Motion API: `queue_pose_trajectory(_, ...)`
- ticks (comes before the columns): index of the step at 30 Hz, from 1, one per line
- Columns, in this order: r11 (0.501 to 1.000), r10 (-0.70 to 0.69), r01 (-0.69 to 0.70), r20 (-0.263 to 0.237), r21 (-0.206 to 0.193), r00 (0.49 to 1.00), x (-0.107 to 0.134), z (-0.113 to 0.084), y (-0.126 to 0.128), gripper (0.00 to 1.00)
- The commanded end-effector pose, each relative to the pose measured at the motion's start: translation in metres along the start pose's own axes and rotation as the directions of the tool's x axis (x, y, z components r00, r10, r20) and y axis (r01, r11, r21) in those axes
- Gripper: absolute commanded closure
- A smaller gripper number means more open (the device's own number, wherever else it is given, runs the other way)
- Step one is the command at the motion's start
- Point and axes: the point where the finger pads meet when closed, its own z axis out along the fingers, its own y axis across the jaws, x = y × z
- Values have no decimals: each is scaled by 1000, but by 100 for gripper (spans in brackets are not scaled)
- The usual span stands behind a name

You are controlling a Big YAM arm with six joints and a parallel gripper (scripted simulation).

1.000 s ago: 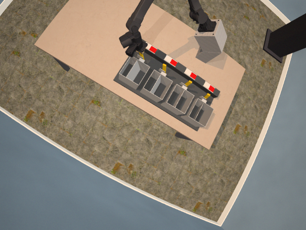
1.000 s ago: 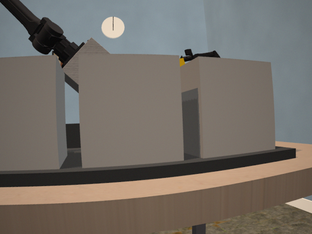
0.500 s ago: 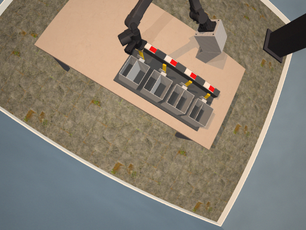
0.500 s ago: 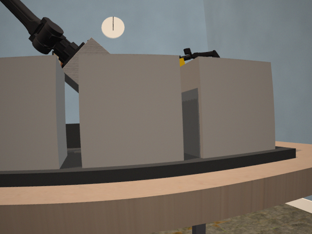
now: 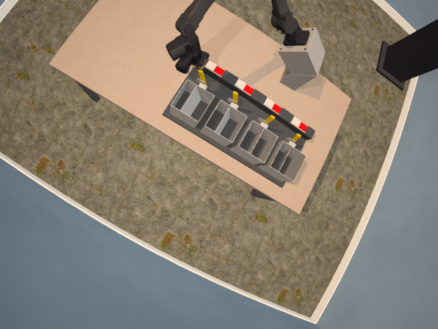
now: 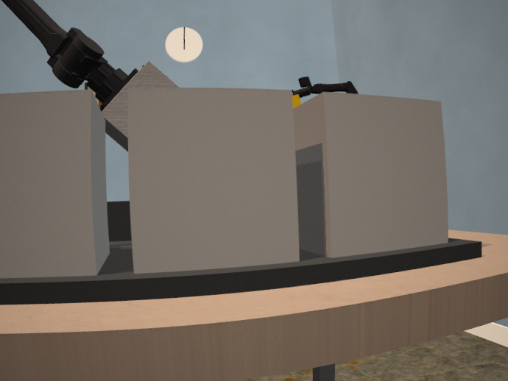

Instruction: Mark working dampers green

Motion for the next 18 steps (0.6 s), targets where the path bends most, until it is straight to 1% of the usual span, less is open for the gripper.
queue_pose_trajectory(1,1000,20,-20,4,6,1000,-1,-11,-6,64)
queue_pose_trajectory(7,1000,7,-7,6,4,1000,-2,-12,-5,64)
queue_pose_trajectory(8,1000,2,-2,7,5,1000,-8,-12,-1,64)
queue_pose_trajectory(9,1000,5,-5,13,20,1000,-18,-11,0,64)
queue_pose_trajectory(11,997,10,-12,24,75,1000,-41,-12,9,64)
queue_pose_trajectory(13,996,10,-12,25,94,1000,-48,-13,14,64)
queue_pose_trajectory(18,983,11,-16,28,184,1000,-84,-17,33,64)
